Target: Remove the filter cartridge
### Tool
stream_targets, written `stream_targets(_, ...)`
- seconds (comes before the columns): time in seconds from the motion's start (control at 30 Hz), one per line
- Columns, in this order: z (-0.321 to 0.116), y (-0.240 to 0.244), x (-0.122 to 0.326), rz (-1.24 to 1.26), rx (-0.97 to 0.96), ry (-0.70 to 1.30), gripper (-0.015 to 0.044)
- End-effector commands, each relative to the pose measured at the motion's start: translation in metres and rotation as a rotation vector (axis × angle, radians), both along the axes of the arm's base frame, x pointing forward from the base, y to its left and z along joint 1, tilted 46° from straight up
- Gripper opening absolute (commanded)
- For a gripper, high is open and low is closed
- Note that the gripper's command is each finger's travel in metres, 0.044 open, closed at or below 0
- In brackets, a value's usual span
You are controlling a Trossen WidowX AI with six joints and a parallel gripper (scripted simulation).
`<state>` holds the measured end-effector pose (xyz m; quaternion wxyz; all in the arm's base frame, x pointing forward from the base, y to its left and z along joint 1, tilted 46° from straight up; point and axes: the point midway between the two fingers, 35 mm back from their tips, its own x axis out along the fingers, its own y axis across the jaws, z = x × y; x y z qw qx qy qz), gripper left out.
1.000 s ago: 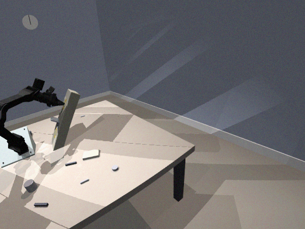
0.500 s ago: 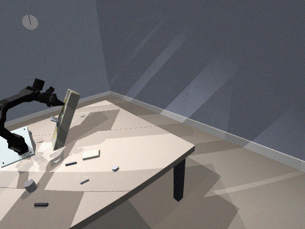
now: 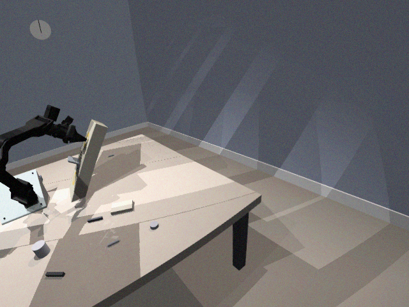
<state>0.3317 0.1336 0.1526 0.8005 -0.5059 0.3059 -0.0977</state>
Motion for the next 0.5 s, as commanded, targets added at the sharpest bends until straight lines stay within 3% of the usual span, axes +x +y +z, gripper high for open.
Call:
stream_targets(0.0, -0.0006, -0.0005, 0.0014, 0.002, -0.001, 0.002, 0.0105)
stream_targets(0.47, -0.0013, -0.0013, 0.0033, 0.004, -0.003, 0.005, 0.0105)
